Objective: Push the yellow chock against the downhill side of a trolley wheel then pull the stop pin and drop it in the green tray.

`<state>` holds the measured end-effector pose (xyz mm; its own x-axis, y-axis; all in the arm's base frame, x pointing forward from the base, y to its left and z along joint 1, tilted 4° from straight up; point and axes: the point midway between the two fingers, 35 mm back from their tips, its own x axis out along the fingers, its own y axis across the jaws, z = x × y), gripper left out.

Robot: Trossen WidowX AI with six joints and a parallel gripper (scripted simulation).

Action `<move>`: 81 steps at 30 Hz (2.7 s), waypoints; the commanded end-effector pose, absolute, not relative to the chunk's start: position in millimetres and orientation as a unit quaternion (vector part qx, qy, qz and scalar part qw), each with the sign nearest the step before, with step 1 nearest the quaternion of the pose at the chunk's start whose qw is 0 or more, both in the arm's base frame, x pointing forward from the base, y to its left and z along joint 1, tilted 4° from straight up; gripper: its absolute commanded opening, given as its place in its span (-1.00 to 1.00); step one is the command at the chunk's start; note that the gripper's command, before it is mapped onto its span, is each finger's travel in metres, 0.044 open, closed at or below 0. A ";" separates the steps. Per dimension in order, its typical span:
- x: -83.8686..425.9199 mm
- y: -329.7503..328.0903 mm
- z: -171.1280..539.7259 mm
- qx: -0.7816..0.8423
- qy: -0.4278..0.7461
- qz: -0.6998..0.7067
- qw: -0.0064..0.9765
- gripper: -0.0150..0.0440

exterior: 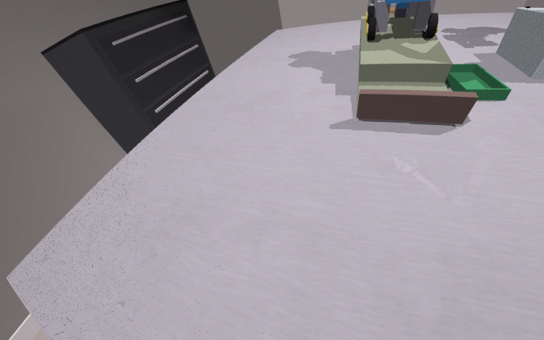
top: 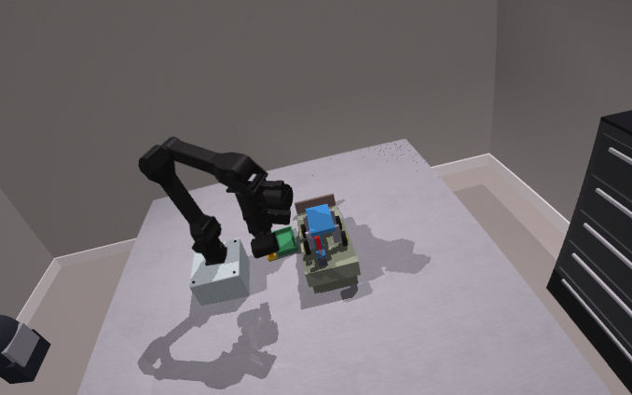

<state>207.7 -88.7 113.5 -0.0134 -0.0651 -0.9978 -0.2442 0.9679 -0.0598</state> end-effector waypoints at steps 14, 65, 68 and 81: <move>207.2 -88.9 113.7 -0.293 0.666 0.253 0.637 -0.49; 218.5 -29.5 107.7 -0.540 0.489 0.517 0.449 -0.49; 220.0 -19.2 106.6 -0.540 0.489 0.518 0.449 -0.49; 225.4 25.0 100.9 -0.539 0.488 0.519 0.450 -0.49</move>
